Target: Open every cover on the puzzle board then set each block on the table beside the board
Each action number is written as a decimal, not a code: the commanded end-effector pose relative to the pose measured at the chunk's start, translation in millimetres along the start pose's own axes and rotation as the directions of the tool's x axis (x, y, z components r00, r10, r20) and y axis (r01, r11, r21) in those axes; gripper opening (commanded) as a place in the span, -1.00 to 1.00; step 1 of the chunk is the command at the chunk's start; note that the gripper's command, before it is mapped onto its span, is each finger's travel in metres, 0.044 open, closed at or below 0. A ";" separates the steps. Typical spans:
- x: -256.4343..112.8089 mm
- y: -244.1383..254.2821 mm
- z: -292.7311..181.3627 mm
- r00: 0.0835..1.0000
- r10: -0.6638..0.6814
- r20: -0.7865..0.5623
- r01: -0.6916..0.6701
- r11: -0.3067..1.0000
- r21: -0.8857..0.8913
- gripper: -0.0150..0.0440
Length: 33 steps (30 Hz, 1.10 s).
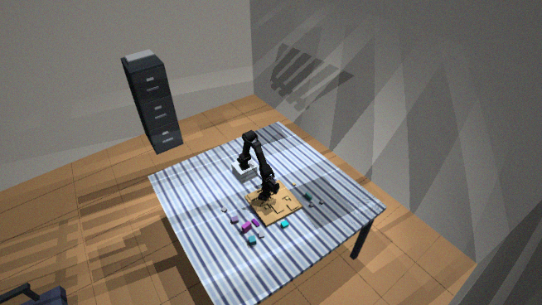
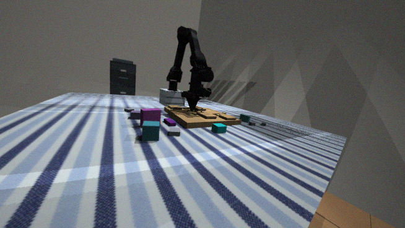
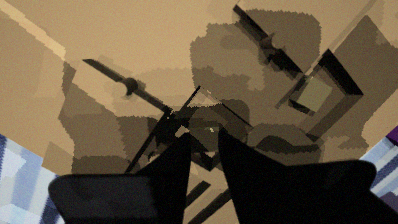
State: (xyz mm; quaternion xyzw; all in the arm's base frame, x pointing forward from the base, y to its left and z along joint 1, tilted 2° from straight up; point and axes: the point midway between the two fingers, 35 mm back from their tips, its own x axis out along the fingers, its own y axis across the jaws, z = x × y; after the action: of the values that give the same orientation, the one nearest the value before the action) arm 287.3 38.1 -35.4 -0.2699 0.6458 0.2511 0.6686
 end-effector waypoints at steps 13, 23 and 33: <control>-22.8 -0.6 1.1 1.000 -0.003 0.005 0.003 1.000 -0.002 -0.22; -35.5 -0.1 0.4 1.000 -0.003 0.006 0.003 1.000 -0.003 -0.22; -54.6 -0.5 1.0 1.000 -0.003 0.006 0.003 1.000 -0.004 -0.22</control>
State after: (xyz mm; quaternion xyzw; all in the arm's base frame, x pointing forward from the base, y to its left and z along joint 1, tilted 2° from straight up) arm 284.4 38.5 9.0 -0.2706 0.6461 0.2523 0.6676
